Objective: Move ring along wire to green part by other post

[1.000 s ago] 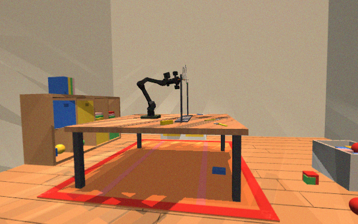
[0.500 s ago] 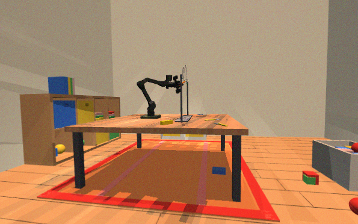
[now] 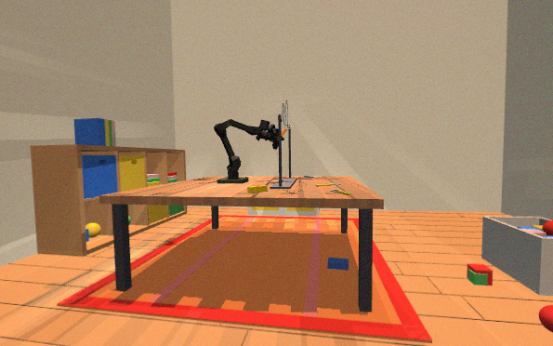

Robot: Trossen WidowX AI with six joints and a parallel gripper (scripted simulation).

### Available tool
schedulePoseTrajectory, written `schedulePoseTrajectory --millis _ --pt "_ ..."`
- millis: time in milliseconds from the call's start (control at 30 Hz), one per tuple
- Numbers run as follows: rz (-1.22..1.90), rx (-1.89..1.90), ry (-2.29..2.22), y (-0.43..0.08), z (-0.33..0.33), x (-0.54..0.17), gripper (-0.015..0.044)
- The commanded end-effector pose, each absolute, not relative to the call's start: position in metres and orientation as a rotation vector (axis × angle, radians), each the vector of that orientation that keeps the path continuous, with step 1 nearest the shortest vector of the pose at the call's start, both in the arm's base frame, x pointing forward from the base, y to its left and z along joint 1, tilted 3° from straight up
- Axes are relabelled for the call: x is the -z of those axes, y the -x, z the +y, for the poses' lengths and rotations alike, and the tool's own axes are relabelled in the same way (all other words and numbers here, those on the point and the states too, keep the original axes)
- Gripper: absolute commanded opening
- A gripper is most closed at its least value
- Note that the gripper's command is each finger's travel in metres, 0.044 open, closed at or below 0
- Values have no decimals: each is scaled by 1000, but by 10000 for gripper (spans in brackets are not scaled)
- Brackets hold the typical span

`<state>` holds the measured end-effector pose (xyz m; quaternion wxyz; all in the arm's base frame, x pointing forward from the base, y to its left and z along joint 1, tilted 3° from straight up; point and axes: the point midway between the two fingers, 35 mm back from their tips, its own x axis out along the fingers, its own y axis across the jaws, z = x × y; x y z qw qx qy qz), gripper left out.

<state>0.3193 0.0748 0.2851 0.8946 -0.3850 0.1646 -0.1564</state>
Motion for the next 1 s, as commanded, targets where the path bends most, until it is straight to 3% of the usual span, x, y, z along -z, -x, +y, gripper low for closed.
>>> schedulePoseTrajectory --millis 0,967 --pt "348 306 676 -320 89 -276 -150" --pt "389 184 122 -324 175 -243 -150"
